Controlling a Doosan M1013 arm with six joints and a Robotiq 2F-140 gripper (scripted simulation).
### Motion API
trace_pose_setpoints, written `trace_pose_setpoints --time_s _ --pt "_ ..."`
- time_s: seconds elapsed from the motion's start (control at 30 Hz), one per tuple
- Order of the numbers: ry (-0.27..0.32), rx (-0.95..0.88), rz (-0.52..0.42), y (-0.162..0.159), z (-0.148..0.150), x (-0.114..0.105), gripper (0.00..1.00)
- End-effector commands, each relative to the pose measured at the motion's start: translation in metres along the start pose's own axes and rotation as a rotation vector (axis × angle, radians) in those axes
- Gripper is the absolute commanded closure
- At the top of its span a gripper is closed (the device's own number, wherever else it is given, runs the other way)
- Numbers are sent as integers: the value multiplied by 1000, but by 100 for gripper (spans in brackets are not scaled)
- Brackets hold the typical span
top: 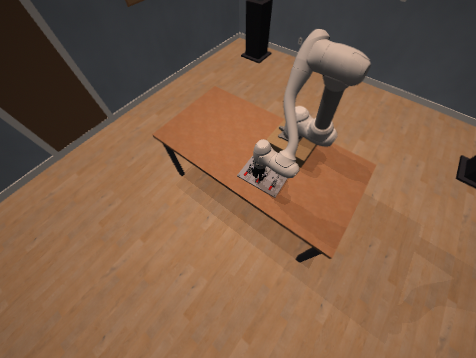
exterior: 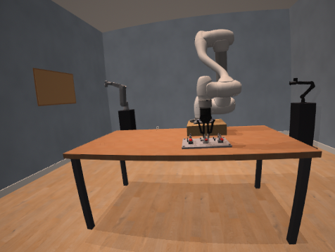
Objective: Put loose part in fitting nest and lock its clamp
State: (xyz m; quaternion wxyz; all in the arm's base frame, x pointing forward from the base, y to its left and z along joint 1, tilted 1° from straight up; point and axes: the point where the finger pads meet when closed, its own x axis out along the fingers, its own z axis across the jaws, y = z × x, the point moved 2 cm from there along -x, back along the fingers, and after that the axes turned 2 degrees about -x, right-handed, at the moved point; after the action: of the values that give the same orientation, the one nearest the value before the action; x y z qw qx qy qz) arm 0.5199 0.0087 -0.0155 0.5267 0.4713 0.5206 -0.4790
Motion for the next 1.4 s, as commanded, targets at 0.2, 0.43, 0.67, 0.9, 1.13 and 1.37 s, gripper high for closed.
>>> trace_pose_setpoints --time_s 0.2,0.43,0.67,0.9,1.13,1.37 --pt "0 0 -1 1 0 3 90" --pt "0 0 -1 1 0 5 90" --pt "0 0 -1 2 0 6 90" --pt "0 0 -1 2 0 6 90" --pt "0 0 -1 2 0 6 65" --pt "0 0 -1 2 0 6 65"
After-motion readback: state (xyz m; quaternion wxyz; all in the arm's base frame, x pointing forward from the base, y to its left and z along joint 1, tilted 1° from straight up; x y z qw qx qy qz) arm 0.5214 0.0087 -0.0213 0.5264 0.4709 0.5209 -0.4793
